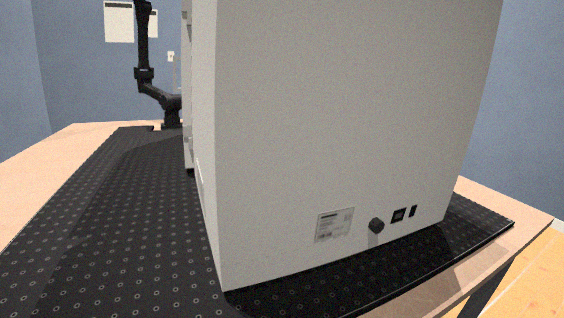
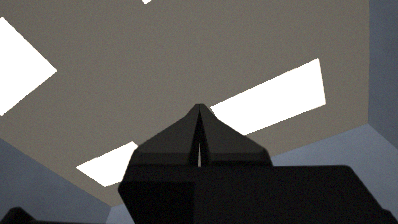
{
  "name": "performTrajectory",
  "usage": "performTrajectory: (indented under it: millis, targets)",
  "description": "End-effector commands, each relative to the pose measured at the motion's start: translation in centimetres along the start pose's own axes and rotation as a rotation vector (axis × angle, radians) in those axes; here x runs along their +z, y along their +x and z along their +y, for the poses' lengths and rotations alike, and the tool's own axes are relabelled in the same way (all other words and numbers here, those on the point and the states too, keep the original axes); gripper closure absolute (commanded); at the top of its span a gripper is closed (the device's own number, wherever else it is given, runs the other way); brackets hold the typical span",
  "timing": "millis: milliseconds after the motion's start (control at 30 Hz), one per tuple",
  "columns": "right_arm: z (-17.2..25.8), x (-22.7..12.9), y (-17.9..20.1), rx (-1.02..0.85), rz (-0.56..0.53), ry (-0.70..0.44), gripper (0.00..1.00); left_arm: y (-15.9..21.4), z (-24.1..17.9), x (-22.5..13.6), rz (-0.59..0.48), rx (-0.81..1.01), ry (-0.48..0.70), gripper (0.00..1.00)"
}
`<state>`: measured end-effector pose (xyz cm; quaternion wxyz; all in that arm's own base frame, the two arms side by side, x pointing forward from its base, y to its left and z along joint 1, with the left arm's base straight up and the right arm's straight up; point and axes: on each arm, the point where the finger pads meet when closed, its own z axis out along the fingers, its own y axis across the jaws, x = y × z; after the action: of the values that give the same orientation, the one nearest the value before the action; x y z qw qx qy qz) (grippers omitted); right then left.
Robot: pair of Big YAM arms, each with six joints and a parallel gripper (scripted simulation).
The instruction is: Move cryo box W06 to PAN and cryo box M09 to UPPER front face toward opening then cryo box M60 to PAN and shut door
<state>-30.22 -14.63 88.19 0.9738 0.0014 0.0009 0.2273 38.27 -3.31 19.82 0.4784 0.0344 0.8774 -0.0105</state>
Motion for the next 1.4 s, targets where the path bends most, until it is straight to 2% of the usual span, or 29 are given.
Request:
performTrajectory:
  millis: [0, 67, 300, 367, 400, 533, 567, 767, 800, 1100, 1133, 1200, 1233, 1267, 1300, 1367]
  targets:
    - [0.0, 0.3, 1.4, -0.011, 0.031, -0.003, 1.0, -2.4, -0.7, -0.3, 0.034, -0.029, -0.001, 1.0]
    - [0.0, 0.3, 1.4, -0.011, 0.031, -0.003, 1.0, -3.1, -1.2, -0.8, 0.073, -0.03, 0.002, 1.0]
    - [0.0, 0.3, 1.4, -0.011, 0.031, -0.003, 1.0, -6.0, -3.2, -3.6, 0.048, -0.037, 0.007, 1.0]
    - [0.0, 0.3, 1.4, -0.011, 0.031, -0.003, 1.0, -5.1, -3.3, -2.9, 0.075, -0.033, 0.004, 1.0]
    - [0.0, 0.3, 1.4, -0.011, 0.031, -0.003, 1.0, -1.5, -3.1, -2.0, 0.138, -0.025, -0.002, 1.0]
    - [0.0, 0.3, 1.4, -0.011, 0.031, -0.003, 1.0, -1.5, -2.3, -2.0, 0.138, -0.037, -0.018, 1.0]
    - [0.0, 0.3, 1.4, -0.011, 0.031, -0.003, 1.0, -4.1, -2.8, -2.7, 0.079, -0.028, -0.002, 1.0]
    - [0.0, 0.3, 1.4, -0.011, 0.031, -0.003, 1.0, -4.1, -2.8, -2.7, 0.079, -0.028, -0.002, 1.0]
    - [0.0, 0.3, 1.4, -0.011, 0.031, -0.003, 1.0, -4.1, -2.8, -2.7, 0.079, -0.028, -0.002, 0.7]
    - [0.0, 0.3, 1.4, -0.011, 0.031, -0.003, 1.0, -4.1, -2.8, -2.7, 0.079, -0.028, -0.002, 0.7]
    - [0.0, 0.3, 1.4, -0.011, 0.031, -0.003, 1.0, -6.2, -3.1, -3.6, 0.019, -0.001, 0.037, 0.0]
    - [0.0, 0.3, 1.4, -0.011, 0.031, -0.003, 1.0, -6.2, -4.4, -3.9, -0.004, 0.057, 0.12, 0.0]
    - [0.0, 0.3, 1.4, -0.011, 0.031, -0.003, 1.0, -8.3, -6.0, -4.9, -0.039, 0.072, 0.15, 0.0]
    - [0.0, 0.3, 1.4, -0.011, 0.031, -0.003, 1.0, -8.6, -6.6, -5.1, -0.038, 0.069, 0.147, 0.0]
    - [0.0, 0.3, 1.4, -0.011, 0.031, -0.003, 1.0, -7.7, -7.1, -4.5, 0.013, 0.074, 0.143, 0.0]
    - [0.0, 0.3, 1.4, -0.011, 0.031, -0.003, 1.0, -7.7, -7.1, -4.5, 0.013, 0.074, 0.143, 0.0]
